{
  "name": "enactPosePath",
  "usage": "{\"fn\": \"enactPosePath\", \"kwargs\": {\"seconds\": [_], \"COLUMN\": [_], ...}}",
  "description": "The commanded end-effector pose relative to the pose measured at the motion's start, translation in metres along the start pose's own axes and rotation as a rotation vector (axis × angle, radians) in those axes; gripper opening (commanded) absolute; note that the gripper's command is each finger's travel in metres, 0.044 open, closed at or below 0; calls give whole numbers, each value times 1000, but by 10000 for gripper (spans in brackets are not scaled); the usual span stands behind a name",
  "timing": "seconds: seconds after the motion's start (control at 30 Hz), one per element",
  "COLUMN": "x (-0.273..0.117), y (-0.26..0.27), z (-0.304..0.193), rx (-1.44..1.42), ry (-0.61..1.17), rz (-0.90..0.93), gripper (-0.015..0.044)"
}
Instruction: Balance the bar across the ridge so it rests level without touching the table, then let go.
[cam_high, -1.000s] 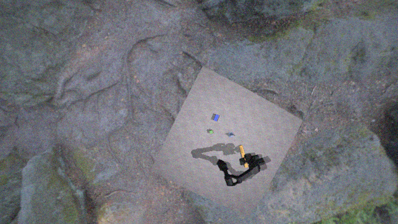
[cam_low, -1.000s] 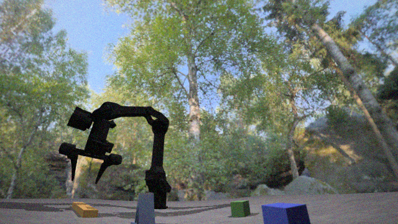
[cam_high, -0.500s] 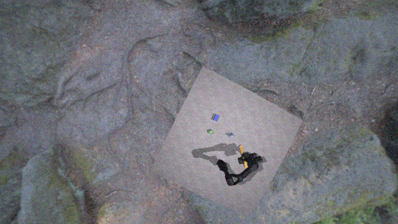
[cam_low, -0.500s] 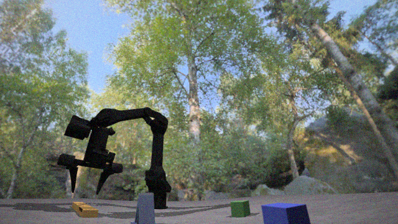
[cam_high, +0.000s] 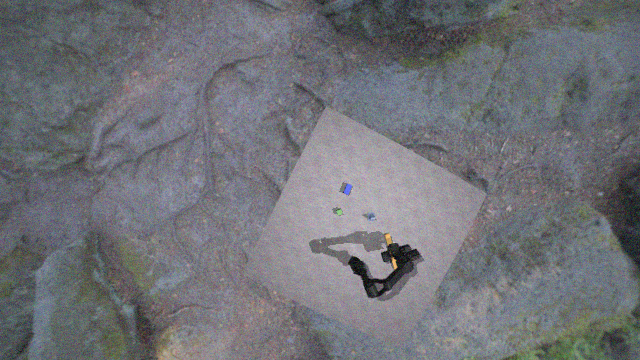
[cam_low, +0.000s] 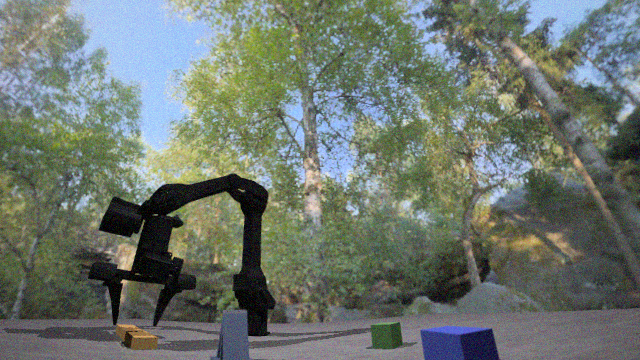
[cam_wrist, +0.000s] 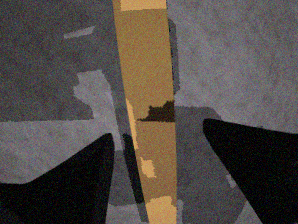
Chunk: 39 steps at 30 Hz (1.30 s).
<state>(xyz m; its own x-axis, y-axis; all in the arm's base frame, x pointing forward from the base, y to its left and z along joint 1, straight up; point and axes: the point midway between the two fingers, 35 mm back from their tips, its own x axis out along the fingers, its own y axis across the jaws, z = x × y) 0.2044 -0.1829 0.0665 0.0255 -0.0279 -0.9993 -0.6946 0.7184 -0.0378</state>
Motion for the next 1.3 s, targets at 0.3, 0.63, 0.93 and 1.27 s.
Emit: {"fn": "enactPosePath", "kwargs": {"seconds": [0.3, 0.63, 0.93, 1.27], "x": [19, 19, 19, 17], "y": [3, 3, 2, 2], "z": [1, 1, 0, 0], "rx": [-5, -5, 0, 0], "ry": [-3, -3, 1, 1], "rz": [10, 10, 9, 9], "gripper": [315, 315, 157, 52]}}
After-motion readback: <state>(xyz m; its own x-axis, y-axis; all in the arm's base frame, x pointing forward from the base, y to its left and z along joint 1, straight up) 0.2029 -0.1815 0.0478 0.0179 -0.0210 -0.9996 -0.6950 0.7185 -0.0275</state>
